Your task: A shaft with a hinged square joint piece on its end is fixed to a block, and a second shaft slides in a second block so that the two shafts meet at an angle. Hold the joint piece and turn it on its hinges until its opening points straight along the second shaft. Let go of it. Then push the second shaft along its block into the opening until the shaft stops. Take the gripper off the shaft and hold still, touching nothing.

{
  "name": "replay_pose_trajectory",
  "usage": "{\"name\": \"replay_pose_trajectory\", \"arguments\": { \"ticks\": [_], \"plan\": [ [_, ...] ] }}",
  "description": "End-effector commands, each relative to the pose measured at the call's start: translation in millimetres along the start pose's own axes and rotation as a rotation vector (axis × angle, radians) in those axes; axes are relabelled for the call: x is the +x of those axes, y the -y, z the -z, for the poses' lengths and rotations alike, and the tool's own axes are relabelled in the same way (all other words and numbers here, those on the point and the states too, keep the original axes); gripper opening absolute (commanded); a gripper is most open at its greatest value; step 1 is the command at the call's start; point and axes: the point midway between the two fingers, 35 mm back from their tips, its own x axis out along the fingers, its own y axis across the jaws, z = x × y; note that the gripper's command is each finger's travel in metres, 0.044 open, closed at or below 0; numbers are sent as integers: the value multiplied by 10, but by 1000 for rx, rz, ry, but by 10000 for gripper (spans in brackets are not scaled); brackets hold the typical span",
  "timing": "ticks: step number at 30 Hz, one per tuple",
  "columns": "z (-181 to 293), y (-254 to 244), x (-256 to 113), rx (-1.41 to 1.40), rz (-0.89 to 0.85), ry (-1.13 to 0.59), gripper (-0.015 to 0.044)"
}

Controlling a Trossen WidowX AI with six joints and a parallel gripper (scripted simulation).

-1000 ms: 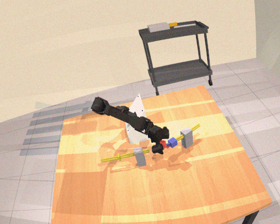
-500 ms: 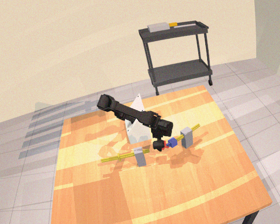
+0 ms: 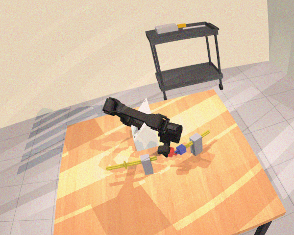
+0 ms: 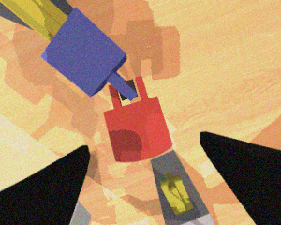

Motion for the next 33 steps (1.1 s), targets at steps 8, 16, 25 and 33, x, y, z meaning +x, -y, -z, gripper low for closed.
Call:
{"name": "replay_pose_trajectory", "arguments": {
  "ticks": [8,16,25,33],
  "plan": [
    [-51,26,-380,366,0,12,440],
    [-52,23,-644,639,-2,11,440],
    [-26,1,-947,947,-2,7,440],
    [22,-32,-1211,1215,0,3,440]
  ]
}}
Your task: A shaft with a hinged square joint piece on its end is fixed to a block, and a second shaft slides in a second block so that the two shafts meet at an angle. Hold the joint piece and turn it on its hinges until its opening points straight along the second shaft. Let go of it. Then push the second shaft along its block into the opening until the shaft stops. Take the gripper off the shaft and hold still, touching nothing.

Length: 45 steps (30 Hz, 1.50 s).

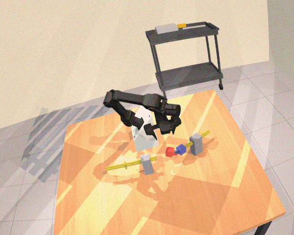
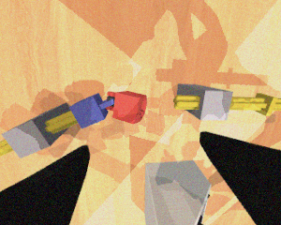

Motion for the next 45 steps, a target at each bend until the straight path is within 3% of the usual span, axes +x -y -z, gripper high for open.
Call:
{"name": "replay_pose_trajectory", "arguments": {
  "ticks": [1,7,14,20,45],
  "plan": [
    [26,12,-142,114,-6,4,440],
    [29,29,-140,119,-6,4,440],
    [179,622,187,119,-1,2,440],
    [204,677,228,98,3,1,440],
    [192,654,354,-707,100,-72,440]
  ]
}}
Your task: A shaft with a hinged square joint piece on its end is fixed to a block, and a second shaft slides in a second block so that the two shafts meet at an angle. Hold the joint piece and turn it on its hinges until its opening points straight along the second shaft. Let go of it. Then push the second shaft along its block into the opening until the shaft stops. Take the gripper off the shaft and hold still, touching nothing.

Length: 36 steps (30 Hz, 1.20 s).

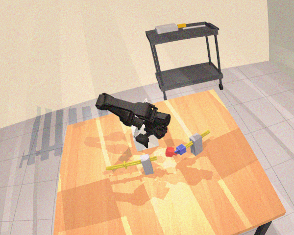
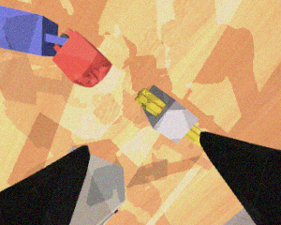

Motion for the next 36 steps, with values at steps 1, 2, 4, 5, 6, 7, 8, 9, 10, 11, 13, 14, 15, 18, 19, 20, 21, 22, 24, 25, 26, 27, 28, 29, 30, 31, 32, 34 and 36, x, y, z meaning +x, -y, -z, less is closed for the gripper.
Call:
{"name": "replay_pose_trajectory", "arguments": {
  "ticks": [1,2,4,5,6,7,8,9,10,11,13,14,15,18,19,20,21,22,24,25,26,27,28,29,30,31,32,34,36],
  "plan": [
    [-10,0,21,-133,16,-17,440],
    [-11,0,26,-165,18,-21,440],
    [-14,-2,35,-230,23,-29,440],
    [-16,-3,40,-263,25,-34,440],
    [-17,-4,45,-296,27,-38,440],
    [-18,-5,50,-328,29,-42,440],
    [-20,-5,55,-361,31,-47,440],
    [-21,-6,59,-394,33,-51,440],
    [-23,-7,64,-426,35,-56,440],
    [-24,-8,69,-459,36,-60,440],
    [-27,-10,78,-524,39,-70,440],
    [-29,-10,83,-557,40,-75,440],
    [-30,-11,88,-590,41,-80,440],
    [-34,-14,101,-682,43,-94,440],
    [-35,-14,104,-698,43,-96,440],
    [-35,-14,104,-703,43,-97,440],
    [-35,-14,104,-703,43,-97,440],
    [-35,-14,104,-703,43,-97,440],
    [-35,-14,104,-703,43,-97,440],
    [-38,-15,115,-703,43,-97,440],
    [-45,-16,146,-703,43,-96,440],
    [-56,-18,198,-703,43,-96,440],
    [-68,-21,260,-704,43,-95,440],
    [-78,-24,323,-704,43,-95,440],
    [-87,-27,385,-704,43,-95,440],
    [-94,-31,447,-704,43,-95,440],
    [-100,-34,508,-704,43,-95,440],
    [-105,-44,624,-698,42,-95,440],
    [-105,-53,738,-697,42,-96,440]
  ]
}}
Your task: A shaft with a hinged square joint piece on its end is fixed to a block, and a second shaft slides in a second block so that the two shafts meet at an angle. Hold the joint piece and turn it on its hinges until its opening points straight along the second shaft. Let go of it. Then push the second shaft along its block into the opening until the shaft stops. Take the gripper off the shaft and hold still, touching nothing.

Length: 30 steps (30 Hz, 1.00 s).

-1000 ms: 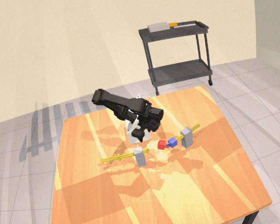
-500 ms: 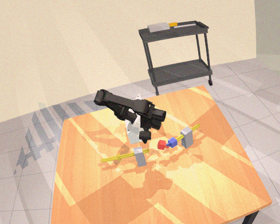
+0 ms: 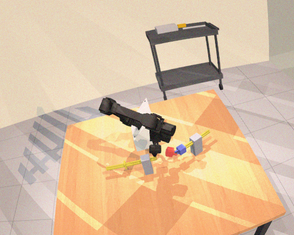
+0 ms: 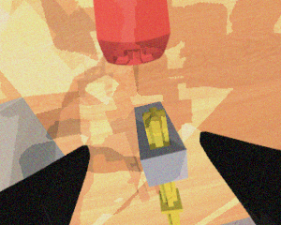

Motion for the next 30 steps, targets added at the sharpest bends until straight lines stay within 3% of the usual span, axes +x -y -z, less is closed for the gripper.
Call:
{"name": "replay_pose_trajectory", "arguments": {
  "ticks": [1,30],
  "plan": [
    [-36,-10,211,-6,3,-6,440],
    [-722,-31,213,-9,5,-4,440]
  ]
}}
